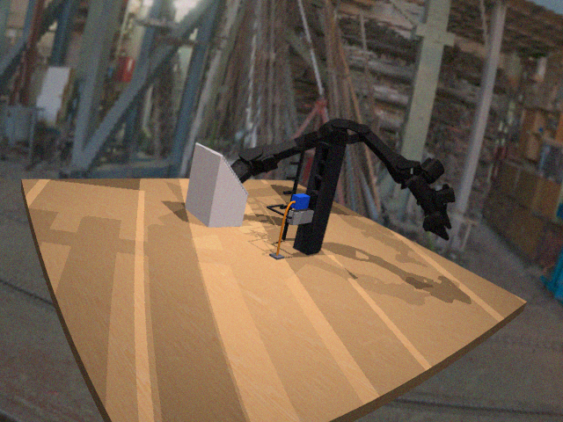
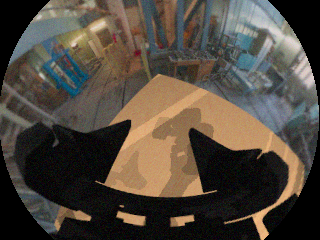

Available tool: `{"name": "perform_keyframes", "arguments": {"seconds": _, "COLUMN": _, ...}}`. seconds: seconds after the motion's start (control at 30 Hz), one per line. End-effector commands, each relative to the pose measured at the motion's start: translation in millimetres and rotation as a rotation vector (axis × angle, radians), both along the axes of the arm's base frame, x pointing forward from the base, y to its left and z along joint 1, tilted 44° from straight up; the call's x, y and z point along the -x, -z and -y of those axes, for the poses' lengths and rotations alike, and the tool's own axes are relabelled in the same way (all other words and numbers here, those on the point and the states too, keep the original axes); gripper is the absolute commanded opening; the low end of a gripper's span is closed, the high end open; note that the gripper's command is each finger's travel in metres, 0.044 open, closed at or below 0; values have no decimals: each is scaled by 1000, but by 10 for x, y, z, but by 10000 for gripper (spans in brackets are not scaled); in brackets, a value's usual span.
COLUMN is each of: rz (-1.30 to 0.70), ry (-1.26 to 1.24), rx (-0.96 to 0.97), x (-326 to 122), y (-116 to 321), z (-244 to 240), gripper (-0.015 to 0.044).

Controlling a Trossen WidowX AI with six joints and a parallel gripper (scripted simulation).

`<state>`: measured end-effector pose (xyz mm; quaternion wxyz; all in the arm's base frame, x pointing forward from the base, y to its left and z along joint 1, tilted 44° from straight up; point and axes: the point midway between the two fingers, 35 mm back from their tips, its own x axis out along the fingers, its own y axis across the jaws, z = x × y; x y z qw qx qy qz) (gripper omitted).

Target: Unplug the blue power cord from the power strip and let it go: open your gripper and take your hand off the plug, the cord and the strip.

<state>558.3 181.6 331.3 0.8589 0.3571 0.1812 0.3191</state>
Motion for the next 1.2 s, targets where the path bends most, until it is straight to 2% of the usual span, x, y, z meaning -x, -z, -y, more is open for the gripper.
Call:
{"name": "perform_keyframes", "arguments": {"seconds": 0.0, "rz": -3, "ry": 1, "rx": 1, "x": -1, "y": 9, "z": 9, "gripper": 374}}
{"name": "perform_keyframes", "arguments": {"seconds": 0.1, "rz": -55, "ry": 20, "rx": 12, "x": -17, "y": 144, "z": 140, "gripper": 295}}
{"name": "perform_keyframes", "arguments": {"seconds": 0.27, "rz": -251, "ry": 91, "rx": 42, "x": 8, "y": 640, "z": 633, "gripper": 164}}
{"name": "perform_keyframes", "arguments": {"seconds": 0.47, "rz": -525, "ry": 201, "rx": 35, "x": 182, "y": 1277, "z": 1307, "gripper": 160}}
{"name": "perform_keyframes", "arguments": {"seconds": 0.7, "rz": -861, "ry": 324, "rx": -20, "x": 666, "y": 1955, "z": 2023, "gripper": 160}}
{"name": "perform_keyframes", "arguments": {"seconds": 0.93, "rz": -1215, "ry": 426, "rx": -138, "x": 1429, "y": 2481, "z": 2559, "gripper": 160}}
{"name": "perform_keyframes", "arguments": {"seconds": 1.17, "rz": -1643, "ry": 493, "rx": -384, "x": 2430, "y": 2785, "z": 2795, "gripper": 160}}
